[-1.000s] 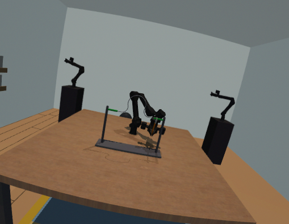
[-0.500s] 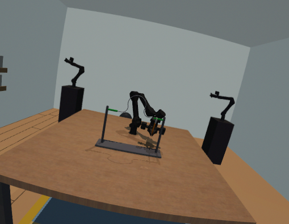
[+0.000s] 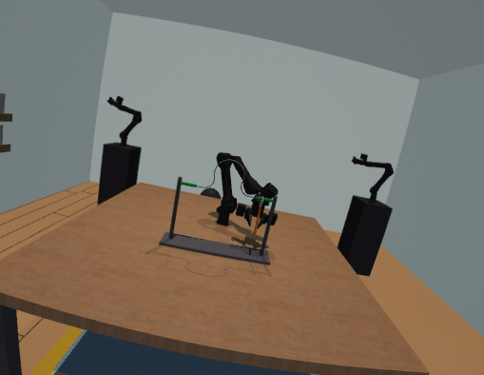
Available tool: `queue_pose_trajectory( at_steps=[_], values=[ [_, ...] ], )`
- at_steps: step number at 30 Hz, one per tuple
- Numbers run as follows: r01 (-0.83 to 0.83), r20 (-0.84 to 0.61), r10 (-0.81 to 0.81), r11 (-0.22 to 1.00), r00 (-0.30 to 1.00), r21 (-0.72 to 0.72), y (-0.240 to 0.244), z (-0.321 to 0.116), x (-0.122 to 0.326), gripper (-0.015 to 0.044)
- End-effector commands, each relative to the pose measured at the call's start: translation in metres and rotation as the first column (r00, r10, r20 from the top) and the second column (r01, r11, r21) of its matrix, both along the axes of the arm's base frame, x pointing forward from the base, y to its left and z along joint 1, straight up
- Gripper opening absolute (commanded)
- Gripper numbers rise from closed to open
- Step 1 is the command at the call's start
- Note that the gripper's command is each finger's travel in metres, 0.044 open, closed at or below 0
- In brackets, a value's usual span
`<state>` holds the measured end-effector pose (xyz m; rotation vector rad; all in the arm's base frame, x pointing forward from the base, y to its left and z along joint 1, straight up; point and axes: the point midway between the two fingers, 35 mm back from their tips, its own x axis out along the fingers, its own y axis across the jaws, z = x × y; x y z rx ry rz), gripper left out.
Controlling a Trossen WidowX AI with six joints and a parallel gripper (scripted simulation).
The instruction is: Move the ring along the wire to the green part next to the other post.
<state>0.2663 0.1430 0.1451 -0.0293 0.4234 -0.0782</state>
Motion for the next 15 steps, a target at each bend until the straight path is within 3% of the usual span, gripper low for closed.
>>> queue_pose_trajectory(
  at_steps=[1,15],
  values=[
    [0.007,0.001,-0.007,1.000,1.000,0.007,0.002,0.004,-0.008,0.0160],
    [0.010,0.006,-0.010,1.000,1.000,0.008,0.002,0.019,-0.041,0.0160]
  ],
)
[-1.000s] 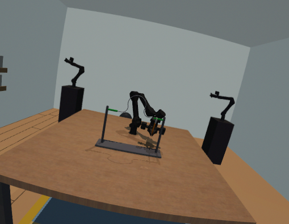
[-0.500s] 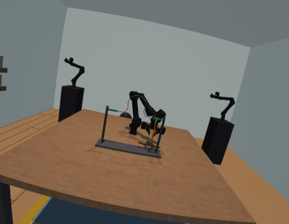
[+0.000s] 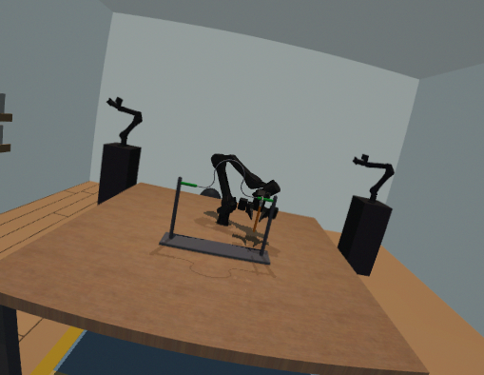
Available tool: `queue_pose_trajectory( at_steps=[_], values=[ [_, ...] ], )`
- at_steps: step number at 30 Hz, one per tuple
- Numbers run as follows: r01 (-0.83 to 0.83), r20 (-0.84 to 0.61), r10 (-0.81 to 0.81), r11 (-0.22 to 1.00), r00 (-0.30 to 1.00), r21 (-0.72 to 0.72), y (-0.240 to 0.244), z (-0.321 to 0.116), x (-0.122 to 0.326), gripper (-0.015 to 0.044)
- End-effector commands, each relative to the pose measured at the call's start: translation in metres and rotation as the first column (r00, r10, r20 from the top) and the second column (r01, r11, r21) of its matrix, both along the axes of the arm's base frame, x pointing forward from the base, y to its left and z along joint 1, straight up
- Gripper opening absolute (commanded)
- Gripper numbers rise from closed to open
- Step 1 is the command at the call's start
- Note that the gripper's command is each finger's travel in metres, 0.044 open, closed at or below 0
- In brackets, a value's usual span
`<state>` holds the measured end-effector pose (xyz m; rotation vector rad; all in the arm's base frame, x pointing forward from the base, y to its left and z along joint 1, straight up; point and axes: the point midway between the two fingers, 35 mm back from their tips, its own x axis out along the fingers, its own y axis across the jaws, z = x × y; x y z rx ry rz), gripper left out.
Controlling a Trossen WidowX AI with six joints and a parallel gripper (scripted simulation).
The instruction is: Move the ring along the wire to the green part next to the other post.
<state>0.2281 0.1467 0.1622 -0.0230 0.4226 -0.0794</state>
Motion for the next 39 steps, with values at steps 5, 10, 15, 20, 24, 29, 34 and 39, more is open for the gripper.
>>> queue_pose_trajectory(
  at_steps=[5,10,15,20,24,29,34,39],
  values=[
    [0.007,0.005,-0.007,1.000,1.000,0.002,-0.001,0.002,-0.002,0.0160],
    [0.007,0.005,-0.007,1.000,1.000,0.002,-0.001,0.002,-0.002,0.0160],
    [0.007,0.005,-0.007,1.000,1.000,0.002,-0.001,0.002,-0.002,0.0160],
    [0.002,-0.004,-0.002,1.000,1.000,0.000,0.001,0.005,-0.014,0.0239],
    [-0.003,0.008,0.003,1.000,1.000,-0.002,0.001,0.020,-0.039,0.0344],
    [-0.004,0.010,0.004,1.000,1.000,-0.002,0.001,0.020,-0.040,0.0440],
    [-0.004,0.010,0.004,1.000,1.000,-0.002,0.001,0.020,-0.040,0.0440],
    [-0.004,0.010,0.004,1.000,1.000,-0.002,0.001,0.020,-0.040,0.0440]
  ],
)
